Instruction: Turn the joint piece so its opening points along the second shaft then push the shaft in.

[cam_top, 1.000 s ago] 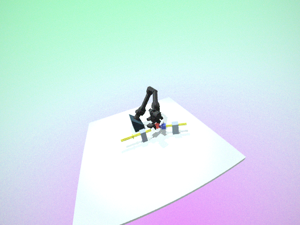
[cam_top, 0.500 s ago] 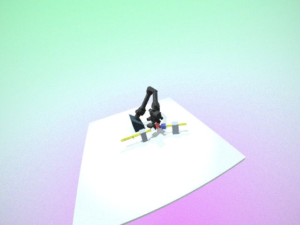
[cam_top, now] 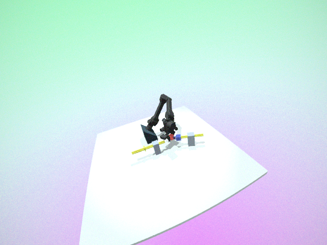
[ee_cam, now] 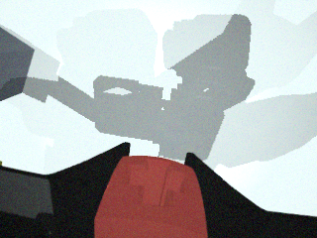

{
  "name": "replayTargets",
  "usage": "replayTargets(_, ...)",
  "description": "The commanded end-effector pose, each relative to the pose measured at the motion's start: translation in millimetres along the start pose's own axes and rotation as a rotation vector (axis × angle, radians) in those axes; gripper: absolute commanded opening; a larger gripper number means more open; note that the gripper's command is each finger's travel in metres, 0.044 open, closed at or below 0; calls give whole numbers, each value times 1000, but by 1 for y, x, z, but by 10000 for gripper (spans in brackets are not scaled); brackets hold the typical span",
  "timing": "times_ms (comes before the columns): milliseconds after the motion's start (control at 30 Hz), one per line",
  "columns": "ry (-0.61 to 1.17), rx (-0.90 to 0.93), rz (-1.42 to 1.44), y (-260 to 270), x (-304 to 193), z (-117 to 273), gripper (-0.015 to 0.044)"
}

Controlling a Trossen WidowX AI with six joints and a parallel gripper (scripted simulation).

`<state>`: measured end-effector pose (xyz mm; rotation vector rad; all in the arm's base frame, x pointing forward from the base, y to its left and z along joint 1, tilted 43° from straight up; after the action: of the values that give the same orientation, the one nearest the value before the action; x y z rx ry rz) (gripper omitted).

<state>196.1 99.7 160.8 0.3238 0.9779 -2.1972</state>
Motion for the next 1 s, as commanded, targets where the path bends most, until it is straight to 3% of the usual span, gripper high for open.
replayTargets(0, 0, 0, 0, 0, 0, 0, 0)
replayTargets(967, -38, -53, 494, 28, -7, 1, 0)
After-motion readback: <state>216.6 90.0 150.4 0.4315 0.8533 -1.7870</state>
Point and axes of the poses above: the point midway between the two fingers, 35 mm back from their tips, its own z axis back along the fingers, its own y axis across the jaws, x = y × z, the point moved 10 cm from there along z, back along the fingers, and after that the axes turned 9 degrees about z, right-handed, at the moved point
